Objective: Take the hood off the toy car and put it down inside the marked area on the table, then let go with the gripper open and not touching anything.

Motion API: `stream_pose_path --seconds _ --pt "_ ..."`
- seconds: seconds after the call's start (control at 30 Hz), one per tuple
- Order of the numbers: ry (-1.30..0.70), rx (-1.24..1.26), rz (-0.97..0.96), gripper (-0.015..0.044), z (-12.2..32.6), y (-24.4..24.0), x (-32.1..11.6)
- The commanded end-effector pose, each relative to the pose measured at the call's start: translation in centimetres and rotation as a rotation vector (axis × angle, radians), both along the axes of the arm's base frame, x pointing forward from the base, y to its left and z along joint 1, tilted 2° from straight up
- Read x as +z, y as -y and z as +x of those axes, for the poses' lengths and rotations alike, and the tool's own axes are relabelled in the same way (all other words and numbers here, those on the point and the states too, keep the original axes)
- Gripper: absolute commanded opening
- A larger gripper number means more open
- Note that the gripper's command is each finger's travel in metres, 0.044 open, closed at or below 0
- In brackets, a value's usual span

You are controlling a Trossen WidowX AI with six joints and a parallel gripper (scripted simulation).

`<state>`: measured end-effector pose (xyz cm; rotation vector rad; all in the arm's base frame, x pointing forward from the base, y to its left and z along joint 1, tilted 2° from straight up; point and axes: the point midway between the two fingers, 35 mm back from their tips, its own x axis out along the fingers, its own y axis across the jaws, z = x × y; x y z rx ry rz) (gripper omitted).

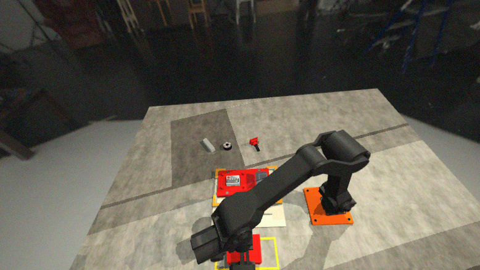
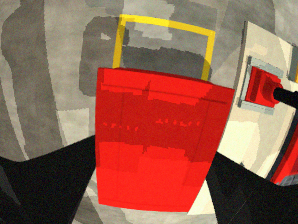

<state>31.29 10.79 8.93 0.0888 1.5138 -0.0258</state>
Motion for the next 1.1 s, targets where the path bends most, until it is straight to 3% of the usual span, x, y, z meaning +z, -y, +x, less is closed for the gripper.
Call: stream_pose_path --seconds 0.0,1.07 --pt "-0.004 -0.003 0.001 0.0000 -0.1 0.0 -0.4" --pt "-0.004 -0.003 0.001 0.0000 -0.2 0.0 -2.0"
